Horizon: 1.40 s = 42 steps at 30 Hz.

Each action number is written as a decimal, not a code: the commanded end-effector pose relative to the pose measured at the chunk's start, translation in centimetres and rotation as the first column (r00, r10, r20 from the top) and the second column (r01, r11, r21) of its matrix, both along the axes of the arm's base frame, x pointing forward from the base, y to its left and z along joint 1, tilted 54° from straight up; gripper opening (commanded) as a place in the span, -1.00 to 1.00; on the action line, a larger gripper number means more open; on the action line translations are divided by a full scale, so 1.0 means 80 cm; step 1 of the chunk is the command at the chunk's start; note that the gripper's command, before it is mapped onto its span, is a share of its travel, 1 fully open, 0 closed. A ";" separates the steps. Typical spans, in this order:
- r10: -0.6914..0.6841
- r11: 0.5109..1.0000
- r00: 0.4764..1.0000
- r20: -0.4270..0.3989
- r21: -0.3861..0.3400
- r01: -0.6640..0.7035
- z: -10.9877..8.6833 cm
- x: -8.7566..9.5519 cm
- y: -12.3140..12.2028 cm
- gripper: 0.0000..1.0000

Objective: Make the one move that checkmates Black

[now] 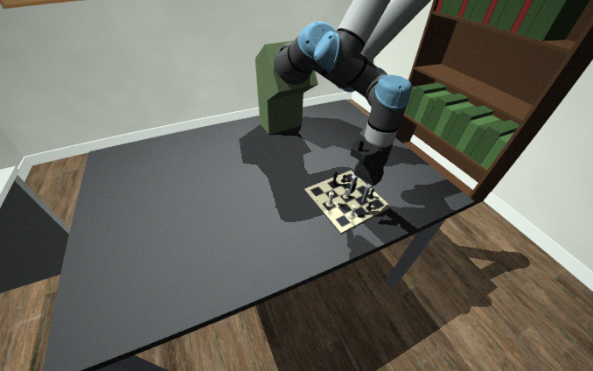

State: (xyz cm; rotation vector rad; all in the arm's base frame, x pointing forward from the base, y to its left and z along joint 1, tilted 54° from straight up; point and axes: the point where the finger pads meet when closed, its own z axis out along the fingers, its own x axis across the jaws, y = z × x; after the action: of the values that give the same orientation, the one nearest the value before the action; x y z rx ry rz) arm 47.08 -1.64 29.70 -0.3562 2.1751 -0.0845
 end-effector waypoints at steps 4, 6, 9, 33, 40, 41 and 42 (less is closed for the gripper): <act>0.000 1.000 1.000 0.001 0.000 0.000 -0.006 0.008 0.001 0.58; 0.000 1.000 1.000 0.001 0.000 0.000 -0.008 0.012 0.001 0.58; 0.000 1.000 1.000 0.001 0.000 0.000 -0.012 0.016 0.001 0.58; 0.000 1.000 1.000 0.001 0.000 0.000 -0.026 0.036 0.003 0.58; 0.000 1.000 1.000 0.001 0.000 0.000 -0.027 0.036 0.003 0.58; 0.000 1.000 1.000 0.001 0.000 0.000 -0.027 0.036 0.003 0.58; 0.000 1.000 1.000 0.001 0.000 0.000 -0.027 0.036 0.003 0.58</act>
State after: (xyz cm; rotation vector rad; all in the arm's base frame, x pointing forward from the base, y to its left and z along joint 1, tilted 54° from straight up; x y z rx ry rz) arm 49.97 -1.44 27.53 -0.3562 2.1755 -0.0840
